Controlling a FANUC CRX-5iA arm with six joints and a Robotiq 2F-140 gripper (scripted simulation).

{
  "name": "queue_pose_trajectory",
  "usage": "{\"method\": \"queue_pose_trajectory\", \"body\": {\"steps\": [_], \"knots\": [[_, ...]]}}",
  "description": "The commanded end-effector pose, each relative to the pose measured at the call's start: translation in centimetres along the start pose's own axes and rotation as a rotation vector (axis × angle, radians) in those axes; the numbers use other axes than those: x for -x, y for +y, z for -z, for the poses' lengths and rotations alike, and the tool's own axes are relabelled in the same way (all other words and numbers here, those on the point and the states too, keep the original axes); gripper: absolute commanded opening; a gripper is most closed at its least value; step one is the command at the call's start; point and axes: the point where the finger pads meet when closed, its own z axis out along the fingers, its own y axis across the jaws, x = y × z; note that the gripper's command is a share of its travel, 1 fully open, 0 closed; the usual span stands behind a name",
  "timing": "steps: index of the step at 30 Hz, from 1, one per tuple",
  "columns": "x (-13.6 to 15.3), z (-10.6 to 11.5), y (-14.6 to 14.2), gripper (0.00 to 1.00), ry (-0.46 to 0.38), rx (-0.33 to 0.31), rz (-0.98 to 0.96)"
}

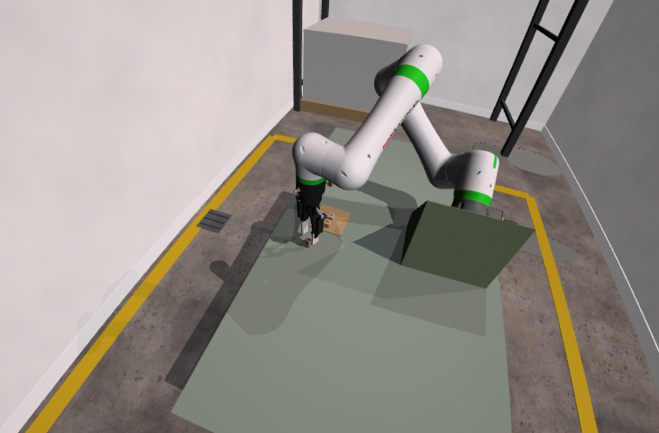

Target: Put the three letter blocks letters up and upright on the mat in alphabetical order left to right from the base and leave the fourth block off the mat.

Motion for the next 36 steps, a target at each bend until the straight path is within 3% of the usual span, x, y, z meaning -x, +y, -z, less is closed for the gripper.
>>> {"method": "queue_pose_trajectory", "body": {"steps": [1, 22, 36], "knots": [[0.0, -0.1, 0.0, 0.37, 0.0, 0.0, 0.0], [0.0, -0.3, 0.0, 0.37, 0.0, 0.0, 0.0], [0.0, -2.2, 0.0, 0.37, 0.0, 0.0, 0.0]]}}
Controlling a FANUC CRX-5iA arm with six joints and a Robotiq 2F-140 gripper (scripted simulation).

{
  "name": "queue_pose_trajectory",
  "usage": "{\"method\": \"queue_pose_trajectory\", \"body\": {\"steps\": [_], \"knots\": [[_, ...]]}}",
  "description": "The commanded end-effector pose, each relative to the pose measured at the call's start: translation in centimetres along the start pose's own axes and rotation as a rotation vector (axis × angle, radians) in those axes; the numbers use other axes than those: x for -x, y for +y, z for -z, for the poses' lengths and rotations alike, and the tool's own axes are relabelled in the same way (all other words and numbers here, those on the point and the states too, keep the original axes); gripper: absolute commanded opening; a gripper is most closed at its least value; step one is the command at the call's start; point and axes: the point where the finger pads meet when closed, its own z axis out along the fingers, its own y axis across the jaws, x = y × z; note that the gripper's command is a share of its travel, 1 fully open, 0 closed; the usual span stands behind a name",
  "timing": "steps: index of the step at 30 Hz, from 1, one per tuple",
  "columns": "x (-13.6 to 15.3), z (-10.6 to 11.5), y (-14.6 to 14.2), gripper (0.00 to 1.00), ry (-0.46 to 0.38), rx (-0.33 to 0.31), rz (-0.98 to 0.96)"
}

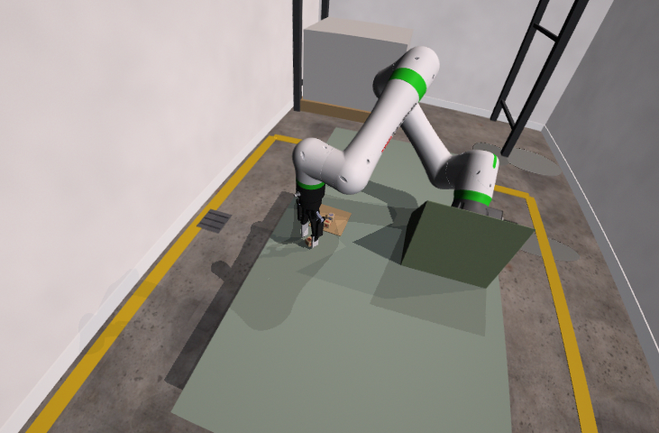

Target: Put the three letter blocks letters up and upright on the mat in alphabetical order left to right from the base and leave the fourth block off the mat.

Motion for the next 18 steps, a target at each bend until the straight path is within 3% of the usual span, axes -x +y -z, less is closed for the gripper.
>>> {"method": "queue_pose_trajectory", "body": {"steps": [1, 18], "knots": [[0.0, -0.7, 0.0, 0.37, -0.001, 0.0, 0.0], [0.0, -1.8, 0.0, 0.37, -0.001, 0.0, 0.0]]}}
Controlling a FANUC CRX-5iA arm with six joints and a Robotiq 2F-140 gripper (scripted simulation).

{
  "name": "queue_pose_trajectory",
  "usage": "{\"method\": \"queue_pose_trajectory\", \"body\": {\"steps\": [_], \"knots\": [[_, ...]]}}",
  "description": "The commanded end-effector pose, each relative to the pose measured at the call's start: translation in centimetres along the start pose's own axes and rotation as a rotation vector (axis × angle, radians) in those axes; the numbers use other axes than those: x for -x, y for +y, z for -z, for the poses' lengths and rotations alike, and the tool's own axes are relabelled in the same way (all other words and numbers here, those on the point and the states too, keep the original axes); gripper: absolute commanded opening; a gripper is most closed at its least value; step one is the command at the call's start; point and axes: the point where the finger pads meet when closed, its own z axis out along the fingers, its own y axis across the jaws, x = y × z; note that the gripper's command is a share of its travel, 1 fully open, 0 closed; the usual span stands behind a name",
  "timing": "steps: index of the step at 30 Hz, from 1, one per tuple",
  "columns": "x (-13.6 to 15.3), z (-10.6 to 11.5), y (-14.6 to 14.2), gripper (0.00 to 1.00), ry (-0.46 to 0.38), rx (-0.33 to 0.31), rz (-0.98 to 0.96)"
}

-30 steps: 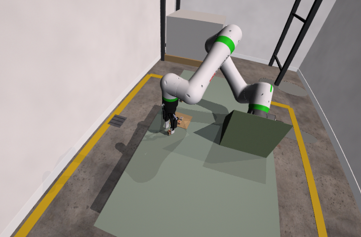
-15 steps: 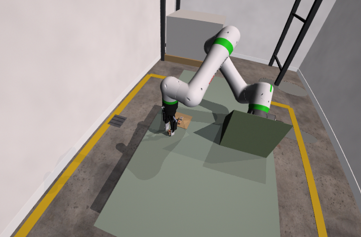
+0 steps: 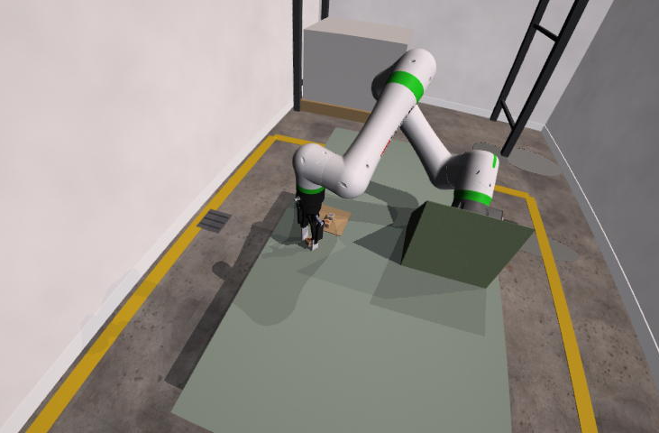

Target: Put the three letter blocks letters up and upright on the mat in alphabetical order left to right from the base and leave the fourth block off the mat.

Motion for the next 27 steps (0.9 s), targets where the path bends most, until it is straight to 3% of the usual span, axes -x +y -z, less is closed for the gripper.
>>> {"method": "queue_pose_trajectory", "body": {"steps": [1, 6, 7, 23, 24, 27], "knots": [[0.02, 0.01, 0.0, 0.37, 0.0, 0.0, 0.0], [0.02, 0.01, 0.0, 0.37, 0.0, 0.0, 0.0], [0.02, 0.01, 0.0, 0.25, 0.0, 0.0, 0.0], [0.02, 0.01, 0.0, 0.25, 0.0, 0.0, 0.0], [0.02, 0.01, 0.0, 0.13, 0.0, 0.0, 0.0], [0.02, 0.01, 0.0, 0.13, 0.0, 0.0, 0.0]]}}
